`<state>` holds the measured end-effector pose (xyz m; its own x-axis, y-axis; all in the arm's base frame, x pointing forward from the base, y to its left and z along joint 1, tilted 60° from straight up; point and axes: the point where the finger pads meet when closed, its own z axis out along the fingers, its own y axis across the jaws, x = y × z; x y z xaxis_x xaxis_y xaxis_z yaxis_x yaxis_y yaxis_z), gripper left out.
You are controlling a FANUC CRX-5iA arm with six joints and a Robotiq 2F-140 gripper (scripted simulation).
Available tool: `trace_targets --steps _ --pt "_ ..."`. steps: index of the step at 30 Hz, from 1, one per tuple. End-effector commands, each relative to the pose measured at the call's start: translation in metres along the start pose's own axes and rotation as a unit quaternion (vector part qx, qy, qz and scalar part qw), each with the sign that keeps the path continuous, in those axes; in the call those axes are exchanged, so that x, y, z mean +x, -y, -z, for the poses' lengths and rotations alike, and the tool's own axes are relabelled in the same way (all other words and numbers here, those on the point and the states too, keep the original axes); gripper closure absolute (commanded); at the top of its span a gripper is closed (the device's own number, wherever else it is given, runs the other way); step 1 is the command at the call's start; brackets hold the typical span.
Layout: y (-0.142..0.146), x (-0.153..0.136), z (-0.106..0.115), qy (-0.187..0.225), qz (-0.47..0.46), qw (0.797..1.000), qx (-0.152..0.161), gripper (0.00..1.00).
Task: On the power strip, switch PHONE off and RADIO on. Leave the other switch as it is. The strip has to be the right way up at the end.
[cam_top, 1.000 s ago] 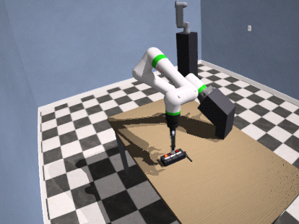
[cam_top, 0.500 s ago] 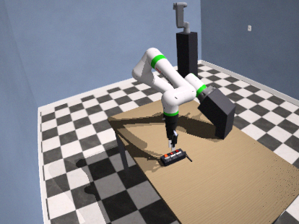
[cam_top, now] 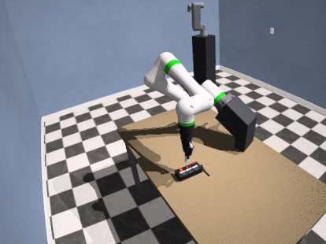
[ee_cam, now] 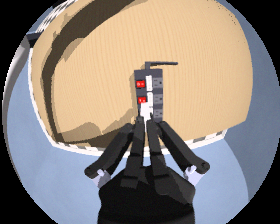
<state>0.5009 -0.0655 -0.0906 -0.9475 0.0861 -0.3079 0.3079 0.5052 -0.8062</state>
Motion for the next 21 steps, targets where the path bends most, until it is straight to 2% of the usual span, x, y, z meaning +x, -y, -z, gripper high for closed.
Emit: trace_targets --steps 1,21 --pt "-0.0002 0.0000 0.0002 0.000 0.000 1.000 0.000 1.00" --pt "-0.0002 -0.0001 -0.0038 0.000 0.000 1.000 0.000 1.00"
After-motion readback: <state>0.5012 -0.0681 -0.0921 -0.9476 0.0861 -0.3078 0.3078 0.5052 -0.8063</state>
